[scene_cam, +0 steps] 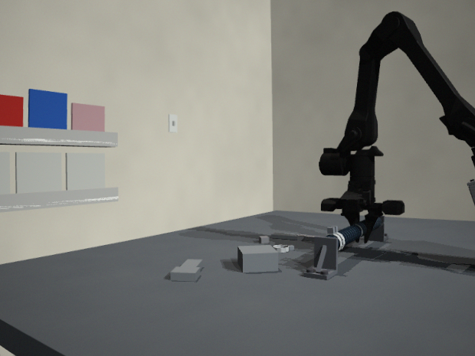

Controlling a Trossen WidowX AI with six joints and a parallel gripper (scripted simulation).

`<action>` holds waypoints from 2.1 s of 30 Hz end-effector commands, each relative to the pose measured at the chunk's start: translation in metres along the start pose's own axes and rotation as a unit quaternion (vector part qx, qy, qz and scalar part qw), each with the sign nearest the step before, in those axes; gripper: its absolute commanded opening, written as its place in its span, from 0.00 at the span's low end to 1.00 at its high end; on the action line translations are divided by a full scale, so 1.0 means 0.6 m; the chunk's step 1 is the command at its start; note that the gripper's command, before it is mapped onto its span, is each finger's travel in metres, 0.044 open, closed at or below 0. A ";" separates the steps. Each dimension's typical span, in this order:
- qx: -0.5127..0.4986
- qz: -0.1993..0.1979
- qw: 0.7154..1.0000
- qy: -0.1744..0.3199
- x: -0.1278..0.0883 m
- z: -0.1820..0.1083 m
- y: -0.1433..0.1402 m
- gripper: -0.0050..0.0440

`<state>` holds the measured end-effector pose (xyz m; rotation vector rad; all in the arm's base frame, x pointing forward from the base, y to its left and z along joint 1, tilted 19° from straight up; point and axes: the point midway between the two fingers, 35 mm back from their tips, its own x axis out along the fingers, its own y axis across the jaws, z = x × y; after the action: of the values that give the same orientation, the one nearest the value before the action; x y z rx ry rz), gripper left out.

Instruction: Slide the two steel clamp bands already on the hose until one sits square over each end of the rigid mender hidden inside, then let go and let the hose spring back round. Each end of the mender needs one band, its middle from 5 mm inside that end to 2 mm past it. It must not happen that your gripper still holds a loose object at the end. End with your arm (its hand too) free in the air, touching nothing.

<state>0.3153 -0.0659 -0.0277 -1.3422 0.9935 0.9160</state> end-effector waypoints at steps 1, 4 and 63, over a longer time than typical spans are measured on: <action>0.001 0.001 1.000 0.000 0.001 0.000 0.001 0.20; 0.001 0.001 1.000 0.000 0.001 0.000 0.001 0.16; 0.001 0.001 1.000 0.000 -0.027 0.040 -0.001 1.00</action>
<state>0.3087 -0.0411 0.0098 -1.3506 0.9780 0.9003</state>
